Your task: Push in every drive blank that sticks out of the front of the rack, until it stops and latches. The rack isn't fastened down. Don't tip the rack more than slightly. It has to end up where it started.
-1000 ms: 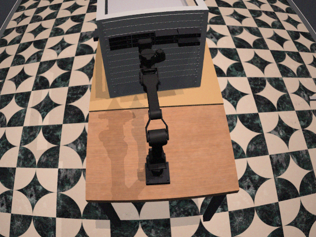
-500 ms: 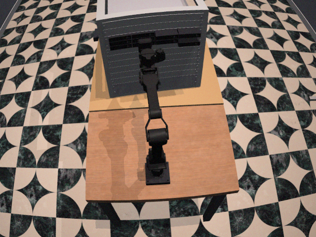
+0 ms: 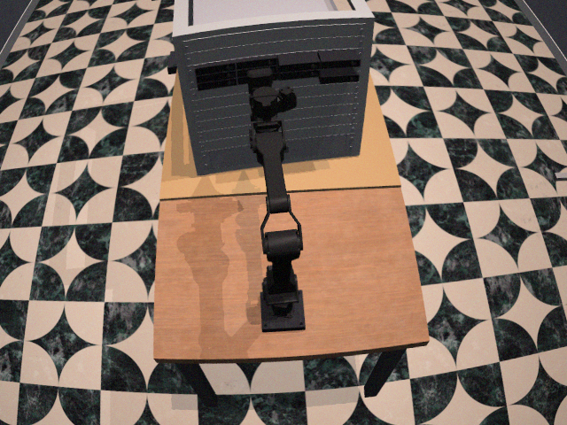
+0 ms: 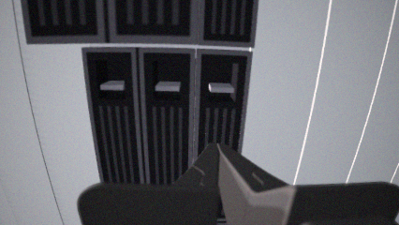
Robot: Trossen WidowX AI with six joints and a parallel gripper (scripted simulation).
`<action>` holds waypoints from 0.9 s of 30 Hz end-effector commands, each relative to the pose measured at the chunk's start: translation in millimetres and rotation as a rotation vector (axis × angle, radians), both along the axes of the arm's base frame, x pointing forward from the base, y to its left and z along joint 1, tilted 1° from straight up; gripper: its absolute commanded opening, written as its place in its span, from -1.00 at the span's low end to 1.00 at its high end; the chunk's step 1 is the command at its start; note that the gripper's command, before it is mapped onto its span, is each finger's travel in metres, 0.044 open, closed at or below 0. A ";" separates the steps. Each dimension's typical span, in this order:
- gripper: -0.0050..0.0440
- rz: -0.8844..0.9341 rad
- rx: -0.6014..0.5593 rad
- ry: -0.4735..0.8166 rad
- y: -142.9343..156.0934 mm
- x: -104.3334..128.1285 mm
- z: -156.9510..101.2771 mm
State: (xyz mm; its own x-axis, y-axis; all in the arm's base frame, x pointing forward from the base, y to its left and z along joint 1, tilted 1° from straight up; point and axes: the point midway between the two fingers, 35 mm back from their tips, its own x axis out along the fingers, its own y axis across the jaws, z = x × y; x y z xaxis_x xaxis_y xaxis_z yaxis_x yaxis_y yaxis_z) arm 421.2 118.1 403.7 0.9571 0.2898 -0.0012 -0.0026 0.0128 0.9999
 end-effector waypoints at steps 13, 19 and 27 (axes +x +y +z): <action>-1.00 -0.001 0.009 -0.017 -5.0 -18.8 7.5; -1.00 -0.001 0.009 -0.017 -13.0 -45.2 6.5; -1.00 -0.001 0.009 -0.017 -16.3 -55.8 6.1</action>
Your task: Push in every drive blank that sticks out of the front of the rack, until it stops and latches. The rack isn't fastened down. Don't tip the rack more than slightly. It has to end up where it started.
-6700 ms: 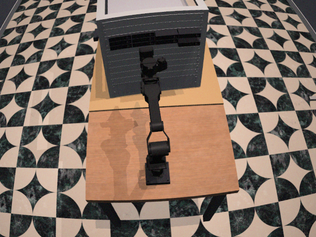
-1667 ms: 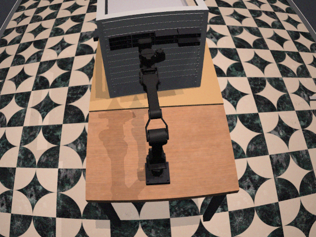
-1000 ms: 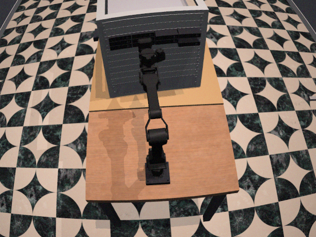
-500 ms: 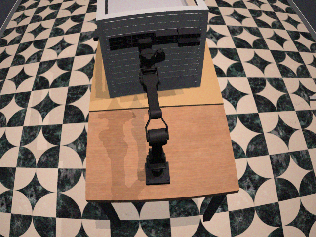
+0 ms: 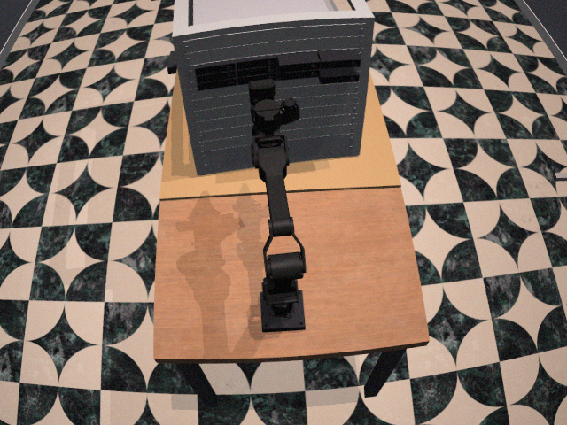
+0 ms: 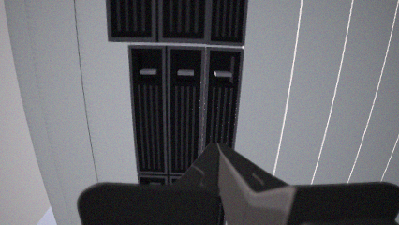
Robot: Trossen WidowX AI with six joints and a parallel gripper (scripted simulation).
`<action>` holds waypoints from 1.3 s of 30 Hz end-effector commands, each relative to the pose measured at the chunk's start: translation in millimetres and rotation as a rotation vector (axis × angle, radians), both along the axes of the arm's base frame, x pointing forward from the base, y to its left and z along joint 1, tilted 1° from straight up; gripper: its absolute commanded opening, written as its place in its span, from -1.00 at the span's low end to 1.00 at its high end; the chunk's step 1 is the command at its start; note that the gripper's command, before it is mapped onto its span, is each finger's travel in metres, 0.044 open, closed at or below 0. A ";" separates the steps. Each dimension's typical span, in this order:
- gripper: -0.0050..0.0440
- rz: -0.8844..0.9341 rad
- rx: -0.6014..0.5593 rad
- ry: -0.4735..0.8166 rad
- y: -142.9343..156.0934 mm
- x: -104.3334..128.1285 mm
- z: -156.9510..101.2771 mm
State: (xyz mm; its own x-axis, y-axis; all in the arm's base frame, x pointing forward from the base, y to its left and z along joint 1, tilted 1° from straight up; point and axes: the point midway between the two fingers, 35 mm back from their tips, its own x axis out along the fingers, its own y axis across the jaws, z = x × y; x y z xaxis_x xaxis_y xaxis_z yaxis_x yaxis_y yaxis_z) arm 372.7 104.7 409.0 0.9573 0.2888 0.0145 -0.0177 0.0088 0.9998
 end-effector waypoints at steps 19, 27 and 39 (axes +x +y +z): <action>-1.00 0.000 0.005 -0.001 -50.9 0.7 23.0; -1.00 0.000 0.005 -0.001 -80.7 5.6 36.9; -1.00 0.000 0.005 -0.001 -111.0 10.5 50.9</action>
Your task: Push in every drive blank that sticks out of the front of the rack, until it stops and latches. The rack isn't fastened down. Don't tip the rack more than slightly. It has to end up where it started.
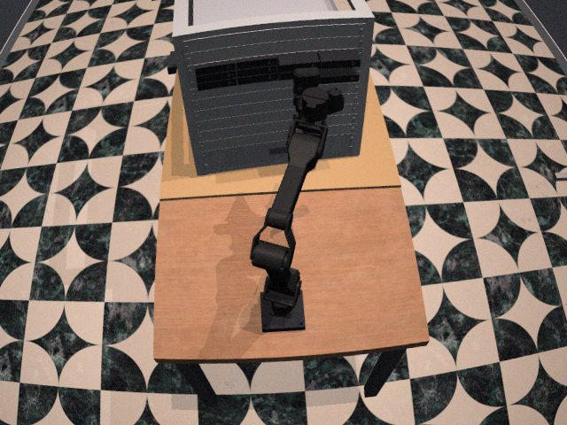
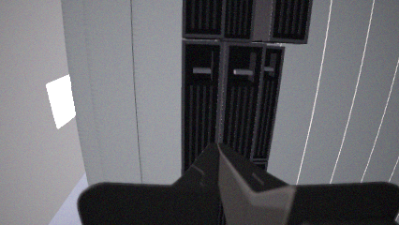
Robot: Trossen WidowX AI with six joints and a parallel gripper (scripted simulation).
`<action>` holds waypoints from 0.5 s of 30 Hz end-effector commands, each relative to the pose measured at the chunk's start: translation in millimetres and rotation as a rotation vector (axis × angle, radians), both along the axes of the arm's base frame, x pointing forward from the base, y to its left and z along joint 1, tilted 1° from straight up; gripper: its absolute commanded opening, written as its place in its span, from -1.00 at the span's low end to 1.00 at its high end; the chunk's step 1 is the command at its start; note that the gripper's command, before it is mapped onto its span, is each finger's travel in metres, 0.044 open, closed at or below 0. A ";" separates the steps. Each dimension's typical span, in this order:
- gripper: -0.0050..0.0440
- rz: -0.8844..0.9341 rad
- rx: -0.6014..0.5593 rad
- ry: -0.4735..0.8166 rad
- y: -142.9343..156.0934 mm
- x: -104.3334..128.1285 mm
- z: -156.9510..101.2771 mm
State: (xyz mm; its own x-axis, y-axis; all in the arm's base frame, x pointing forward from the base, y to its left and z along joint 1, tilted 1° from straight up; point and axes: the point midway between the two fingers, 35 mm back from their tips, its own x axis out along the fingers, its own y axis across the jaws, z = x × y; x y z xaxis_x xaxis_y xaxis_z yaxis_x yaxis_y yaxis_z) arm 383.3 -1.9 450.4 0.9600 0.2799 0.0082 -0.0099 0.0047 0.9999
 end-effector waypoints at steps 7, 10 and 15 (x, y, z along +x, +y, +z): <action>-1.00 0.009 0.001 -0.009 -6.0 1.5 10.4; -1.00 0.009 0.001 -0.009 -3.4 10.1 10.6; -1.00 0.009 0.001 -0.009 -1.4 16.5 10.7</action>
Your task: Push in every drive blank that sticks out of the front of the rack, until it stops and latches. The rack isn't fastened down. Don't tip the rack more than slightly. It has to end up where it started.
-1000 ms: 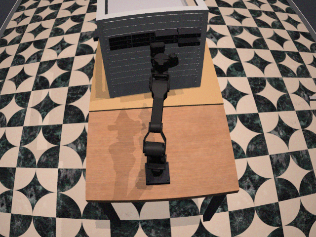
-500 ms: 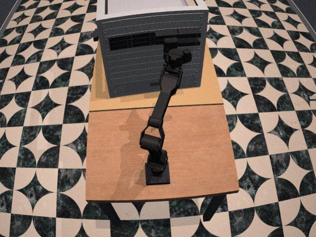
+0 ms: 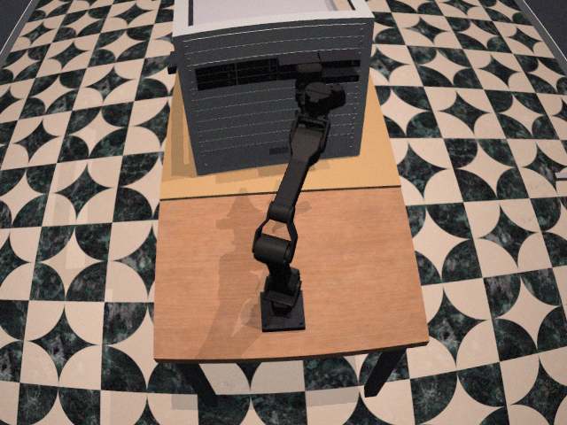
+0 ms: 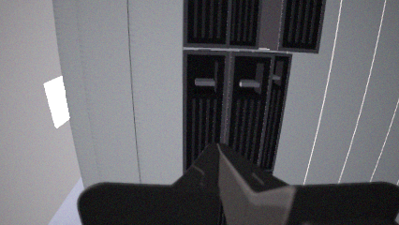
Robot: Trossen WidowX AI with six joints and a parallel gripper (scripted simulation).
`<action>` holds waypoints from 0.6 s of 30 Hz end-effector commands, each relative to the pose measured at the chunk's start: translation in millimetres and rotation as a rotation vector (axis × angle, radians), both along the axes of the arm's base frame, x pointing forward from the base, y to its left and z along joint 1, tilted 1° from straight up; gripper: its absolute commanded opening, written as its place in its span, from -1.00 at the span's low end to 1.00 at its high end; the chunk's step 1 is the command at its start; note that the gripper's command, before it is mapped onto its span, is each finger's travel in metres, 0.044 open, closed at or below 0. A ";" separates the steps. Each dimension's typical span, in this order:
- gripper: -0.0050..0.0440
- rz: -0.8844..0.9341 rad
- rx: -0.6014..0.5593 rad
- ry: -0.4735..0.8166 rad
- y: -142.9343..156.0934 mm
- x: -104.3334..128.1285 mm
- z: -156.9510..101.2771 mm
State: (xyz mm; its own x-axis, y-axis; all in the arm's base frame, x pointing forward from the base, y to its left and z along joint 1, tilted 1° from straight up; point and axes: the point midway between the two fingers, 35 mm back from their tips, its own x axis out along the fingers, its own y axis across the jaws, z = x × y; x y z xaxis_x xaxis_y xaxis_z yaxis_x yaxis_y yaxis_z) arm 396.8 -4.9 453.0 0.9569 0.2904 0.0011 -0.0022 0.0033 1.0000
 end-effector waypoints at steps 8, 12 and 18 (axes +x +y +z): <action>-1.00 -0.002 -0.001 -0.017 1.6 3.0 8.1; -1.00 -0.002 -0.001 -0.017 1.6 3.0 8.1; -1.00 -0.001 -0.004 -0.023 1.8 -1.1 9.8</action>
State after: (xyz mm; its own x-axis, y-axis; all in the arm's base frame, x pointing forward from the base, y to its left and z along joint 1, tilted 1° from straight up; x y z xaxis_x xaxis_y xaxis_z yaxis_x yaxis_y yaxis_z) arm 400.8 -4.1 453.5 0.9571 0.2898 0.0014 -0.0024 0.0034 1.0000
